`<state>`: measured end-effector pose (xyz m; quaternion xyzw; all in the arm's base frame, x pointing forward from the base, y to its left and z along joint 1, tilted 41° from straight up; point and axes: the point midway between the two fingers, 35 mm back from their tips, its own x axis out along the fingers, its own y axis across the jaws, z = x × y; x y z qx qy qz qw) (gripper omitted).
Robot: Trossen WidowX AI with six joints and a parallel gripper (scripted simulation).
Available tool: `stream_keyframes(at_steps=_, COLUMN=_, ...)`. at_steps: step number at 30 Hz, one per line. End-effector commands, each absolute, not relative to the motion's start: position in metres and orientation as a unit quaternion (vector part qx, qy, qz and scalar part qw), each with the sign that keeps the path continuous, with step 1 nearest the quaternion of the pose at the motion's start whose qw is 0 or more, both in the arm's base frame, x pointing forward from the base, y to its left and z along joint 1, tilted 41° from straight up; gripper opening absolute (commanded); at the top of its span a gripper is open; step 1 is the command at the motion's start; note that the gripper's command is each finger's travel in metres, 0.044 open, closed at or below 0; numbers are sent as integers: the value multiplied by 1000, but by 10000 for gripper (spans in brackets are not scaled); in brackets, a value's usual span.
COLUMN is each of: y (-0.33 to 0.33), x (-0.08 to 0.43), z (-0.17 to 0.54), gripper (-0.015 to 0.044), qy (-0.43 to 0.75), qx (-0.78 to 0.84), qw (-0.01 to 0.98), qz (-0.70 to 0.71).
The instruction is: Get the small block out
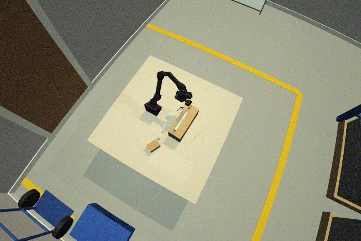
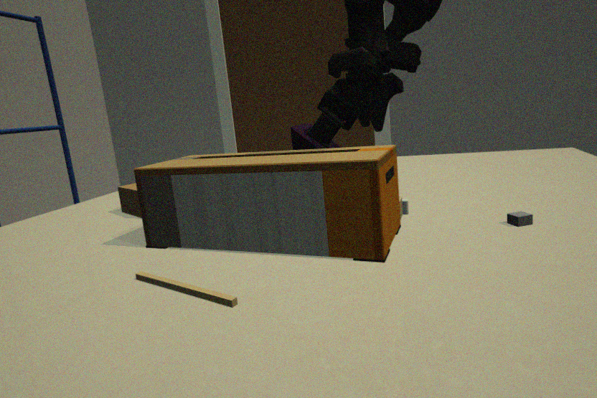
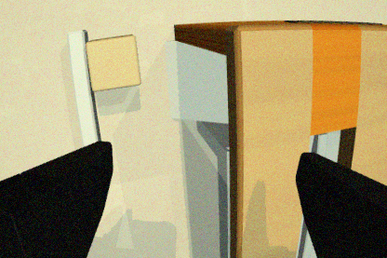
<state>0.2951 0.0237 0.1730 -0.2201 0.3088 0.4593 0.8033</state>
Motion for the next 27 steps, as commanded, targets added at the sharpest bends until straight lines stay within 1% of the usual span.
stream_keyframes(at_steps=1, y=35, x=285, z=185, gripper=285, qy=70, qx=-619, qw=599, qz=503)
stream_keyframes(at_steps=12, y=41, x=280, z=193, gripper=285, qy=-82, qx=-793, qw=373, qz=474)
stream_keyframes(at_steps=27, y=41, x=280, z=194, gripper=285, qy=-87, qx=-798, qw=363, qz=473)
